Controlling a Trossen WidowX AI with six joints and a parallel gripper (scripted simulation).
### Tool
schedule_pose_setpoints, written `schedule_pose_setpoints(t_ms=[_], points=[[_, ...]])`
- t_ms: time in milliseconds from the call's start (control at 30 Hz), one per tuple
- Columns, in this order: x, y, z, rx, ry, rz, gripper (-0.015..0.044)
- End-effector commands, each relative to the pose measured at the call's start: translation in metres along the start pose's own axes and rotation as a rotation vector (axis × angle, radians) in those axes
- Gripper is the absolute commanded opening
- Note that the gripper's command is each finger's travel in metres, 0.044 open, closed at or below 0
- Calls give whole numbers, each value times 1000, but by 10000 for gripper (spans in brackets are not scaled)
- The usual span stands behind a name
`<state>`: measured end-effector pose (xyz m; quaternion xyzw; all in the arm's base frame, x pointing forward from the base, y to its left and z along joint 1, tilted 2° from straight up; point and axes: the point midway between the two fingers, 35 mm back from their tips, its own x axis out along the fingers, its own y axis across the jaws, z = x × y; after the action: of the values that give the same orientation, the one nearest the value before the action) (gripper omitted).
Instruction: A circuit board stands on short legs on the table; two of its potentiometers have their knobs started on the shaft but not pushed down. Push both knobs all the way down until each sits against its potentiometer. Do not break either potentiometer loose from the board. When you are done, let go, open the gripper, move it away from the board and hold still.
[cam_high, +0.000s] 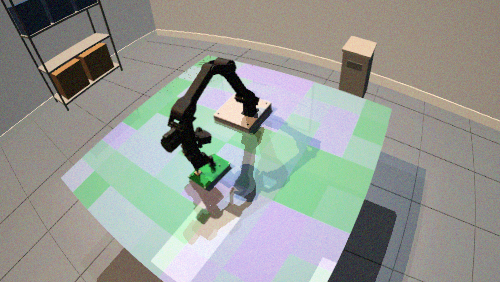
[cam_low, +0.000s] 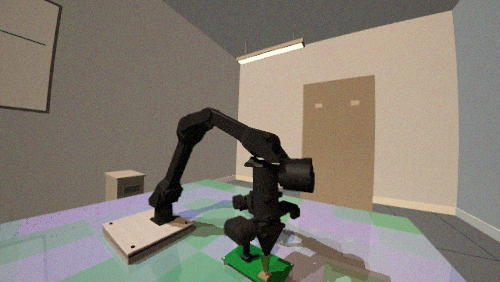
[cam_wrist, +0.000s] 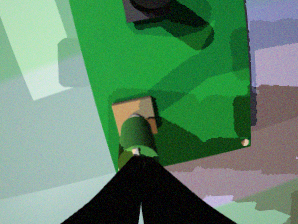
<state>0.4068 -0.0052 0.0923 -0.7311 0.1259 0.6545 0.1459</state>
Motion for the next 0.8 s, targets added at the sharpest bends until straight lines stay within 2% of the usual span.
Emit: schedule_pose_setpoints(t_ms=[0,767], points=[[29,0,-1,-1,-30,15,0],[37,0,-1,-1,-30,15,0]])
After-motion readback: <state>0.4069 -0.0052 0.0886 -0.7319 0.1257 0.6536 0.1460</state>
